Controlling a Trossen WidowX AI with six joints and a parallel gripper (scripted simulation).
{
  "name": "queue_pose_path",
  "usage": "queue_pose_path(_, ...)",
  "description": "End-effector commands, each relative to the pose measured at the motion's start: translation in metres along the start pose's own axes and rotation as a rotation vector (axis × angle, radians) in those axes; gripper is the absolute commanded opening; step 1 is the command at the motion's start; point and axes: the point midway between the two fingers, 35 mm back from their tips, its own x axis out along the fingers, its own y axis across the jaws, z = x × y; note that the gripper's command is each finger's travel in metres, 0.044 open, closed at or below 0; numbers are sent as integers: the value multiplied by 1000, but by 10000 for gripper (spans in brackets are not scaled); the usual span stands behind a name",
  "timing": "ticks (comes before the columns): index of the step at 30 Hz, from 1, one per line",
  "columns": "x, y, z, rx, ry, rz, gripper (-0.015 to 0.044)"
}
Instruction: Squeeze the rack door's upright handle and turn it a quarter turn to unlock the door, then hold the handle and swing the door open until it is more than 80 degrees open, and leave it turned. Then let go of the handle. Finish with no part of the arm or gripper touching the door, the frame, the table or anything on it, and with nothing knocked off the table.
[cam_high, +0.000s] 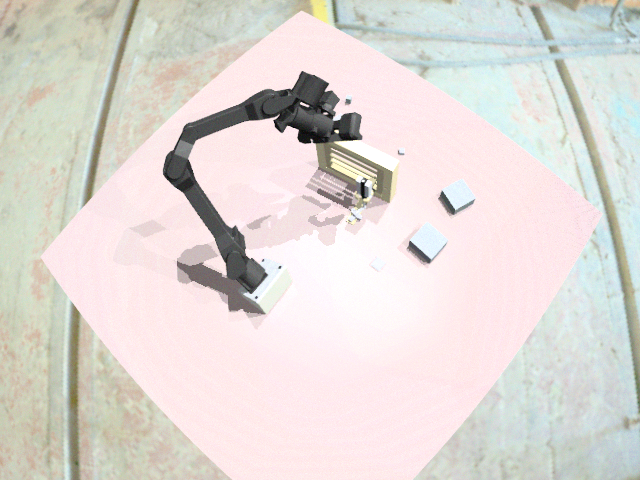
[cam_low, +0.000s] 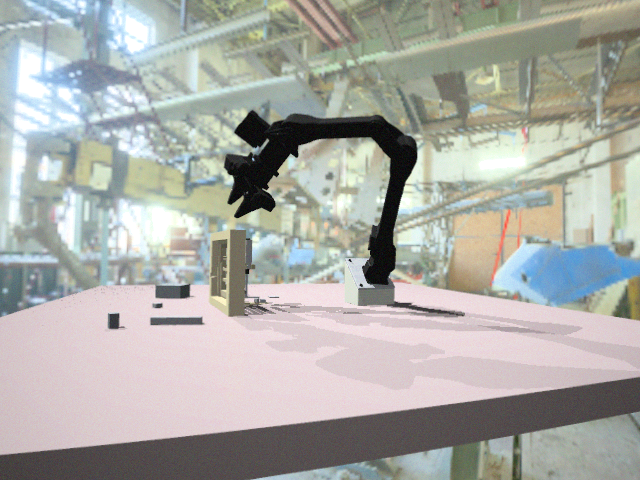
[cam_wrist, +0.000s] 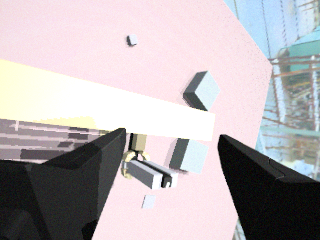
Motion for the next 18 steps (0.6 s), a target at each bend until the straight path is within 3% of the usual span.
queue_pose_path(1, 9, -5, -9, 10, 56, 65, 293)
queue_pose_path(18, 35, -25, -47, 112, 234, 333, 293)
